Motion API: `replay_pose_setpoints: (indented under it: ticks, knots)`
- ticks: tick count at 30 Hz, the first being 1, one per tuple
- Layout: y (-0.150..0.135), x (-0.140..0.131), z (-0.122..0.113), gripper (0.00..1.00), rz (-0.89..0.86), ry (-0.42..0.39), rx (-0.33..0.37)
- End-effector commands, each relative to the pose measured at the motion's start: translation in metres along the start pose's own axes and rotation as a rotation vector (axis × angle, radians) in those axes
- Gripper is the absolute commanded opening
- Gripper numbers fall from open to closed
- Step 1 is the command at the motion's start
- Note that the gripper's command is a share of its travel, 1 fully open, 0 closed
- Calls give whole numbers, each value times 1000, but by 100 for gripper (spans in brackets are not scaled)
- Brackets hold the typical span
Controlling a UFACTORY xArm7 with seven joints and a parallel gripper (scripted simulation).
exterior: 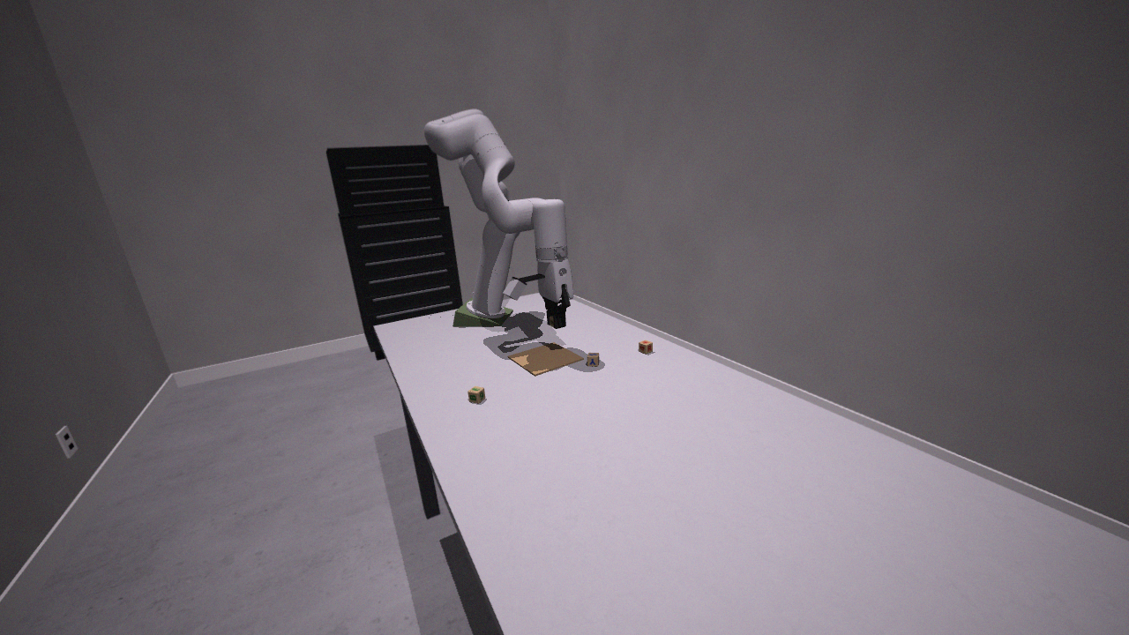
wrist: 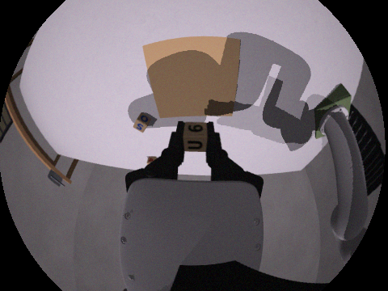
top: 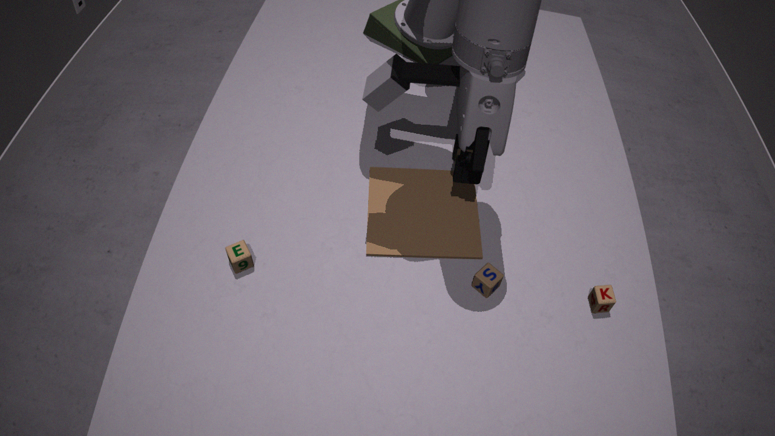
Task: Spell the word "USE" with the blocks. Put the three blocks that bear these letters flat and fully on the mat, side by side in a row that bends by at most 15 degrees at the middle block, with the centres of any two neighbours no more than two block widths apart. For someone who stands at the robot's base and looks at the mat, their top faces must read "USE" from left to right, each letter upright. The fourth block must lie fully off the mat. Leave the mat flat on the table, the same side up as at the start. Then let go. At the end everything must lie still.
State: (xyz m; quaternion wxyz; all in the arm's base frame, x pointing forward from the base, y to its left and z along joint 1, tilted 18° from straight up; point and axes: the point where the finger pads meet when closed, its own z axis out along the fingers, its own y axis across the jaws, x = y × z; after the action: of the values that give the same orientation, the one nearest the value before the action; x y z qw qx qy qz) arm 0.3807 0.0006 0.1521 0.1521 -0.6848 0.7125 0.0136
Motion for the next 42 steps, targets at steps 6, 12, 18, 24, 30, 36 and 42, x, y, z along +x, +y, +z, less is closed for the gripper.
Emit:
replay_pose_setpoints:
  ticks: [6,12,18,24,30,36,42]
  knots:
    - [-5,0,47,21,0,-2,5]
    - [-5,0,62,21,0,-2,5]
    - [-5,0,65,21,0,-2,5]
    - [-5,0,66,21,0,-2,5]
    - [-5,0,66,21,0,-2,5]
    - [-5,0,66,21,0,-2,5]
    - [-5,0,66,21,0,-2,5]
